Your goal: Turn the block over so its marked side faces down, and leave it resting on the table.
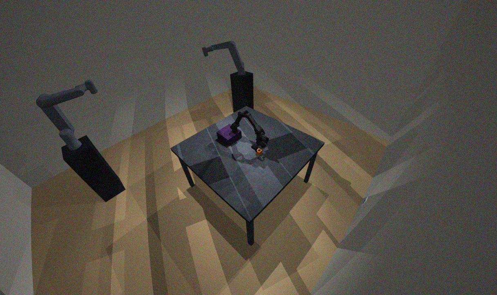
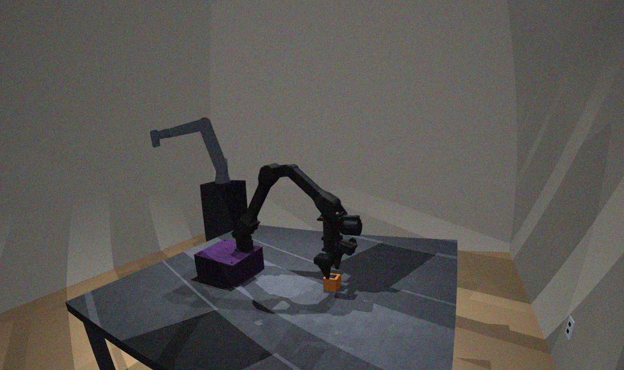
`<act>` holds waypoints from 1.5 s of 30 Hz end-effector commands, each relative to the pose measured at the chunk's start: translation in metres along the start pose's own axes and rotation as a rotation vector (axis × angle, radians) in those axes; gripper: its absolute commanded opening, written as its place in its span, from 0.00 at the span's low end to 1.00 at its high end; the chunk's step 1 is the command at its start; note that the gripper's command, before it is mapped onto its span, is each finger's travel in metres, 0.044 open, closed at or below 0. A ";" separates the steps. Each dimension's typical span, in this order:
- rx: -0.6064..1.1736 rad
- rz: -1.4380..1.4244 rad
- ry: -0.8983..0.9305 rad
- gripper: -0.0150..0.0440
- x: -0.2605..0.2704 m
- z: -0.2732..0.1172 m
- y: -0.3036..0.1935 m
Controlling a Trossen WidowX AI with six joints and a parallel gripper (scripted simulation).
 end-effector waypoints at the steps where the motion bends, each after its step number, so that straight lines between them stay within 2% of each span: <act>1: 0.006 -0.004 0.006 1.00 0.001 0.008 -0.002; 17: 0.006 -0.004 0.006 1.00 0.001 0.031 -0.003; 25: 0.006 -0.004 0.006 0.64 0.001 0.031 -0.003; 44: 0.006 -0.004 0.006 0.43 0.001 0.031 -0.003; 45: 0.006 -0.004 0.006 0.38 0.001 0.030 -0.002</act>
Point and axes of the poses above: the point midway between the two fingers, 35 mm back from their tips, its own z axis out along the fingers, its own x axis across the jaws, y = z × x, the point moved 5 cm from there along -z, back along the fingers, and after that the axes turned 8 degrees about -z, right-handed, at the moved point
